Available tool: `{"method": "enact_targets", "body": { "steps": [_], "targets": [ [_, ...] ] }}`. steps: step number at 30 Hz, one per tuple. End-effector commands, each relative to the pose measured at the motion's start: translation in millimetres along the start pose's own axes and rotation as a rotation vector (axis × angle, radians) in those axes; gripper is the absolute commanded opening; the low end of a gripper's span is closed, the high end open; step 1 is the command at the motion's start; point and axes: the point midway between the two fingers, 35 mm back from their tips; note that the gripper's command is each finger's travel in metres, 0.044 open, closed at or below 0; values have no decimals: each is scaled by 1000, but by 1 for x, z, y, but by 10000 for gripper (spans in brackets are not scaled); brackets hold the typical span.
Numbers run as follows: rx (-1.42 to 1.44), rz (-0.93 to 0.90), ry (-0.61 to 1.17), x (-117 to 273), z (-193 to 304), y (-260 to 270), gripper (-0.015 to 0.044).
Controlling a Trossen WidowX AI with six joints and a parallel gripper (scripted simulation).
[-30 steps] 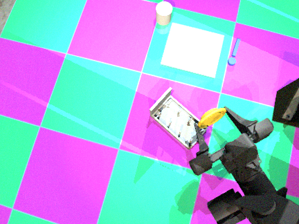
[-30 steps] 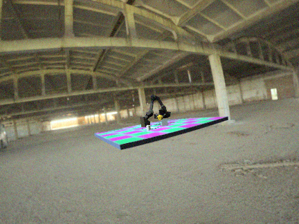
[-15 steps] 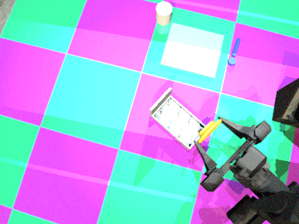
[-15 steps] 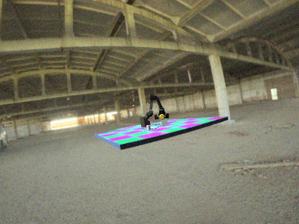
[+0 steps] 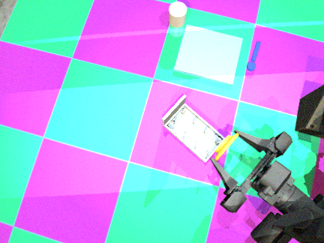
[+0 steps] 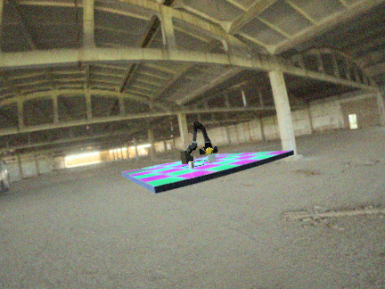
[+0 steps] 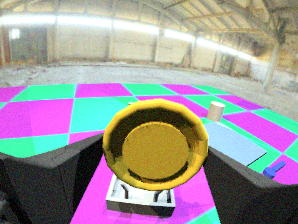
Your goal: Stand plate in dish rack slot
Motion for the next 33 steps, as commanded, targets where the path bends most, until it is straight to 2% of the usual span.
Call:
{"method": "enact_targets", "body": {
  "steps": [1,33],
  "targets": [
    [8,0,-5,-4,6,-1,0],
    [-11,-5,-10,-42,33,-1,0]
  ]
}}
Point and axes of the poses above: the point midway between the two fingers, 35 mm back from their tips, its own x axis back along the fingers, its own y axis across the jaws, z = x × y, and after that the axes turned 9 degrees about -x, right-handed
